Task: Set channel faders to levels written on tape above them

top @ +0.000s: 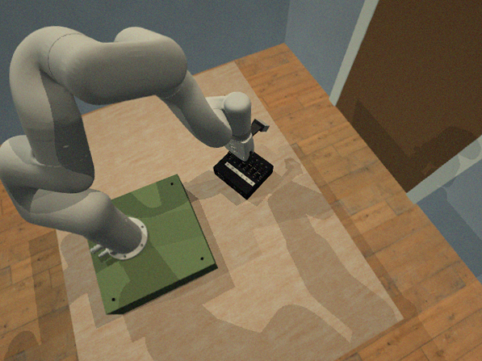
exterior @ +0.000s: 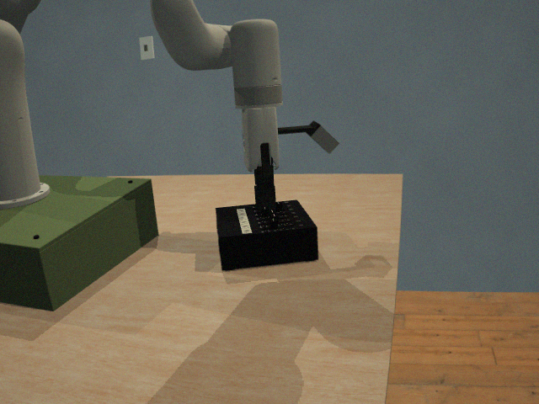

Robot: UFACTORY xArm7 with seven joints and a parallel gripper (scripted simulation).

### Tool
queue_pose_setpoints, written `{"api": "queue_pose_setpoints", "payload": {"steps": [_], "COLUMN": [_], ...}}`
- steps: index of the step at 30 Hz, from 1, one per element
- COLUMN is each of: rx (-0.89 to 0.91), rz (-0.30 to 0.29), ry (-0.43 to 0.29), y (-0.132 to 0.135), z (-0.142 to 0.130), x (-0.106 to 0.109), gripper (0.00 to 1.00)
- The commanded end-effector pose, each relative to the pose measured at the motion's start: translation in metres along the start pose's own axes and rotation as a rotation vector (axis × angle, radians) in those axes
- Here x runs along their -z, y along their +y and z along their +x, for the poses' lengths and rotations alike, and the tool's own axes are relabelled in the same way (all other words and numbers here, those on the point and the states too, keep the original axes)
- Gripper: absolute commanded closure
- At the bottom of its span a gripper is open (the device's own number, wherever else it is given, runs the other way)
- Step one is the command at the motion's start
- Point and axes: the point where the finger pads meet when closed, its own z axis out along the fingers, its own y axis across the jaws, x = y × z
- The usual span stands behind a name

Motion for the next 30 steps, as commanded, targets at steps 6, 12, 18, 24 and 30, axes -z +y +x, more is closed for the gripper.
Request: {"api": "queue_pose_setpoints", "payload": {"steps": [6, 12, 18, 24, 30], "rx": [0.0, 0.0, 0.0, 0.0, 0.0], "rz": [0.0, 0.0, 0.0, 0.0, 0.0], "ry": [0.004, 0.004, 0.004, 0.004, 0.004], "y": [0.0001, 0.0001, 0.0001, 0.0001, 0.0001], "z": [0.0047, 0.0063, 0.007, 0.0075, 0.0077], "x": [0.0012, 0.0012, 0.0012, 0.0012, 0.0012], "gripper": [1.0, 1.0, 1.0, 1.0, 1.0]}}
